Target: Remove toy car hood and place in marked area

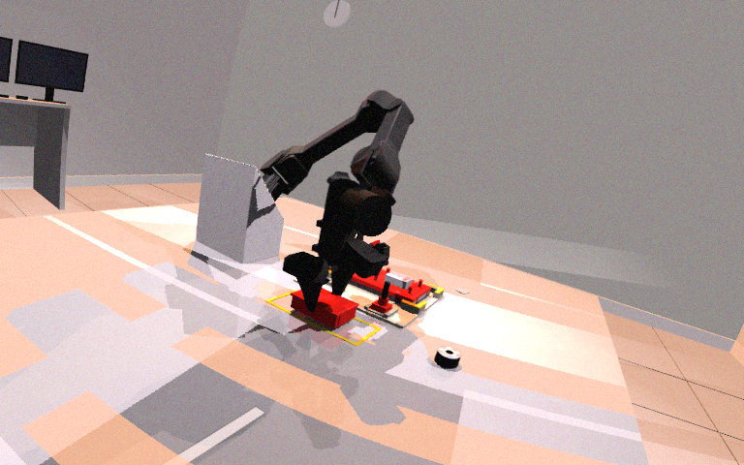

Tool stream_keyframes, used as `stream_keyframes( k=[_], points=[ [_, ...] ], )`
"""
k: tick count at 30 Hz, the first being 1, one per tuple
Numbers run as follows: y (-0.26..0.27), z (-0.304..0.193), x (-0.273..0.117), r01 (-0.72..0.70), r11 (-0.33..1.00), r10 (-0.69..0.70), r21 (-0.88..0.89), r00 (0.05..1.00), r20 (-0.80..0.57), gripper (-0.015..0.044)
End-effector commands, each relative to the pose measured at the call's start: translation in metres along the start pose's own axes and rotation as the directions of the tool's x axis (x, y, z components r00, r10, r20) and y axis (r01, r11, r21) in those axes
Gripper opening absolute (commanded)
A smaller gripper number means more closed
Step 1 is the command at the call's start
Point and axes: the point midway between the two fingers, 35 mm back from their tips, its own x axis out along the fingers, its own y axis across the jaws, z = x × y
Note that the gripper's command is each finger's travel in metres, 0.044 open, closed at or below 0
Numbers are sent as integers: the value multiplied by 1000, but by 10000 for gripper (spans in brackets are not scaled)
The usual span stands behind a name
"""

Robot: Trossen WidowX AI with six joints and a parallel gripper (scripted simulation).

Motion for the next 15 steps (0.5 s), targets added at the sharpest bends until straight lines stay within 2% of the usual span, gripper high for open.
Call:
stream_keyframes(
  k=[1, 11, 15],
  points=[
    [0, 0, 2, -3, 1000, 3, 3, 1000, 4, 0],
    [0, 0, 7, -3, 1000, 3, 3, 1000, 4, 0],
    [0, 0, 6, 0, 1000, 0, 0, 1000, 0, 105]
  ],
)
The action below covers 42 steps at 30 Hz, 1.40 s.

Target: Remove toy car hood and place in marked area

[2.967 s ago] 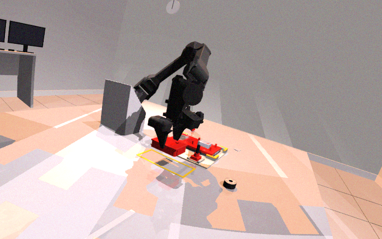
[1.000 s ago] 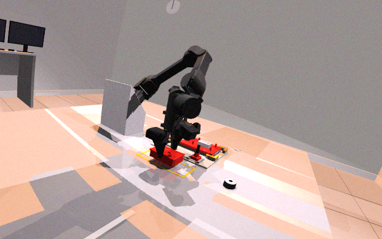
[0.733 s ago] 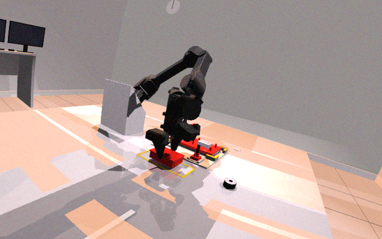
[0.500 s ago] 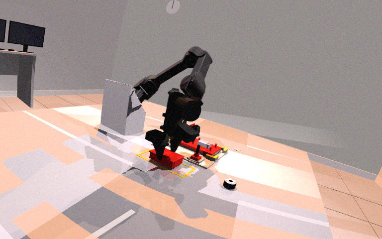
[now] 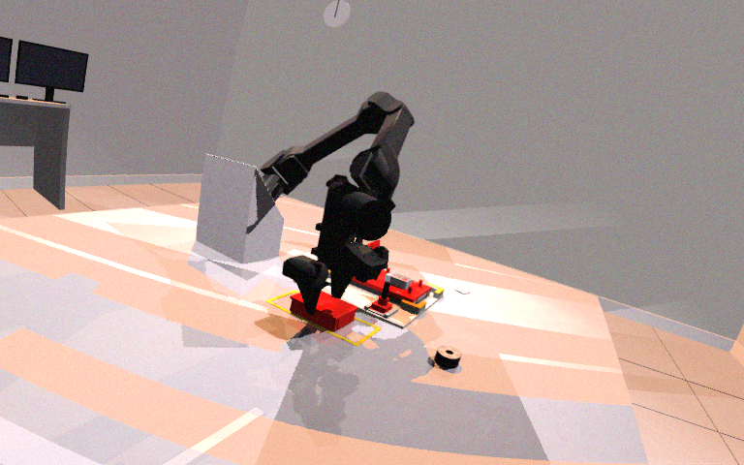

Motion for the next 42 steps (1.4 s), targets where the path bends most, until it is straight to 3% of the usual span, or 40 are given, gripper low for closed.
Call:
stream_keyframes(
  k=[1, 13, 22, 42],
  points=[
    [0, 0, 0, 0, 1000, 0, 0, 1000, 1, 131],
    [0, 0, -2, 0, 1000, 0, 0, 1000, 1, 440],
    [-1, 0, -71, -1, 1000, 1, 0, 1000, 4, 440],
    [-1, 0, -72, -1, 1000, 1, 0, 1000, 4, 440]
  ],
)
